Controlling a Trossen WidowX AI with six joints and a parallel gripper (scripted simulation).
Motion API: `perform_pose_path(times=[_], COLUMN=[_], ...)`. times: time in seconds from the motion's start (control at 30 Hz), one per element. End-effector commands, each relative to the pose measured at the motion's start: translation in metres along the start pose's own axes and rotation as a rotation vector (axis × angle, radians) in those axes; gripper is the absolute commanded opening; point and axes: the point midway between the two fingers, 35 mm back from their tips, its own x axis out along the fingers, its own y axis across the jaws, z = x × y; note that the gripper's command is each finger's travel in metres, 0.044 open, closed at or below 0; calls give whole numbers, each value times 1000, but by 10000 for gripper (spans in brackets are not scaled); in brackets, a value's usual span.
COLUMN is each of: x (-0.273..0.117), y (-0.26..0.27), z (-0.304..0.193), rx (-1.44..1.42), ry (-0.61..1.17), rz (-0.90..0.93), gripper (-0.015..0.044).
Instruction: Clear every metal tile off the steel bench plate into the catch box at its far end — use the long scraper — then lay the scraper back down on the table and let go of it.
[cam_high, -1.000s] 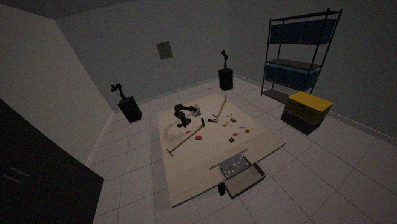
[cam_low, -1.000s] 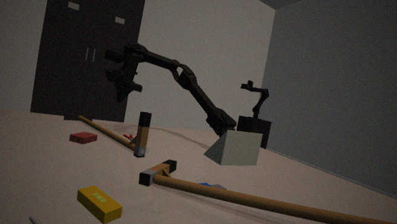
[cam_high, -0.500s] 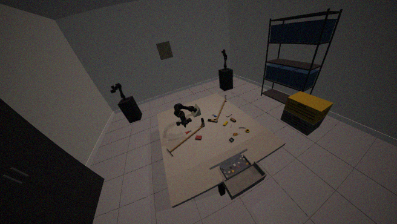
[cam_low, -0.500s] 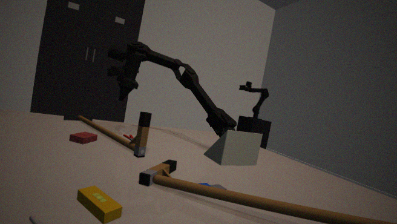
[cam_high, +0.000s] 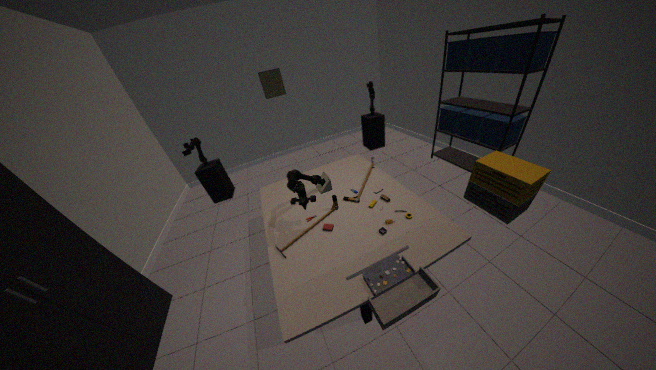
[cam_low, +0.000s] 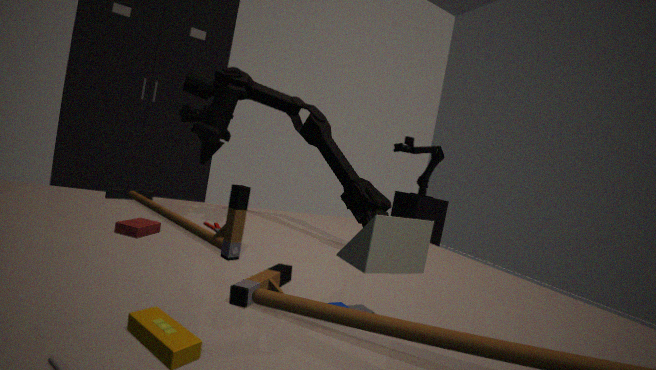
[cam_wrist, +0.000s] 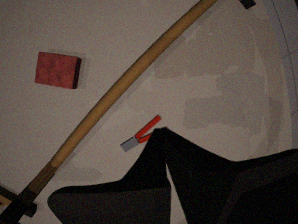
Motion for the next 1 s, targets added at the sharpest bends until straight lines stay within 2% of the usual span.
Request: perform_pose_path(times=[0.0,0.23,0.53,0.97], x=[-1,-5,-2,23], y=[-1,-3,-2,2], z=[-2,-4,-4,-4], rx=[108,264,269,273], ry=[-4,-15,-14,-10], rz=[-8,-11,-10,-6], gripper=[0,0,0,0])
